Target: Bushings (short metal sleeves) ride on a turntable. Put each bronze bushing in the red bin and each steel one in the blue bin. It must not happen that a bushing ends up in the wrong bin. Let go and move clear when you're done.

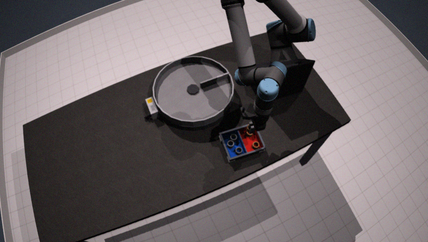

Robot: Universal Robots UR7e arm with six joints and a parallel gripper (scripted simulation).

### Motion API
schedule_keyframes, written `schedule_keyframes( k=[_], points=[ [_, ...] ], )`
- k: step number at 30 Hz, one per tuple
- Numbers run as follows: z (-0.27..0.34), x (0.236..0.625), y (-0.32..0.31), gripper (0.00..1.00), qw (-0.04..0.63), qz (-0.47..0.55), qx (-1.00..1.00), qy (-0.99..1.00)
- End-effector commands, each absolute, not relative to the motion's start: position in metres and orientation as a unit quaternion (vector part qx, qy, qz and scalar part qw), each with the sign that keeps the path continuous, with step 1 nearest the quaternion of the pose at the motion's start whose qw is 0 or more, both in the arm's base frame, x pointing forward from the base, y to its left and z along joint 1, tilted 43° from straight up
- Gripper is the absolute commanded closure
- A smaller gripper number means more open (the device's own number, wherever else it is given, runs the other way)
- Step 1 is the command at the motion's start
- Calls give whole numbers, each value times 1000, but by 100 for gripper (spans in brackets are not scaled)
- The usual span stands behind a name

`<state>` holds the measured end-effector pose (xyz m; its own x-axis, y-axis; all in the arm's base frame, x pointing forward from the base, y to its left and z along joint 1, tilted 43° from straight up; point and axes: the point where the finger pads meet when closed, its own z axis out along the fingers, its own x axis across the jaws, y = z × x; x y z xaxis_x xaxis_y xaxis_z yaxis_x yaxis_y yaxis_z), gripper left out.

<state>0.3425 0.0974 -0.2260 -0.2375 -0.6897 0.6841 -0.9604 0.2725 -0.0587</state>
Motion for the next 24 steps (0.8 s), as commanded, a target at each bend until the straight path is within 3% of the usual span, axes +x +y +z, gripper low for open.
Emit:
schedule_keyframes(
  k=[1,24],
  points=[
    [-232,342,92,100,276,244,552,-748],
    [-274,334,54,100,276,244,552,-748]
  ],
)
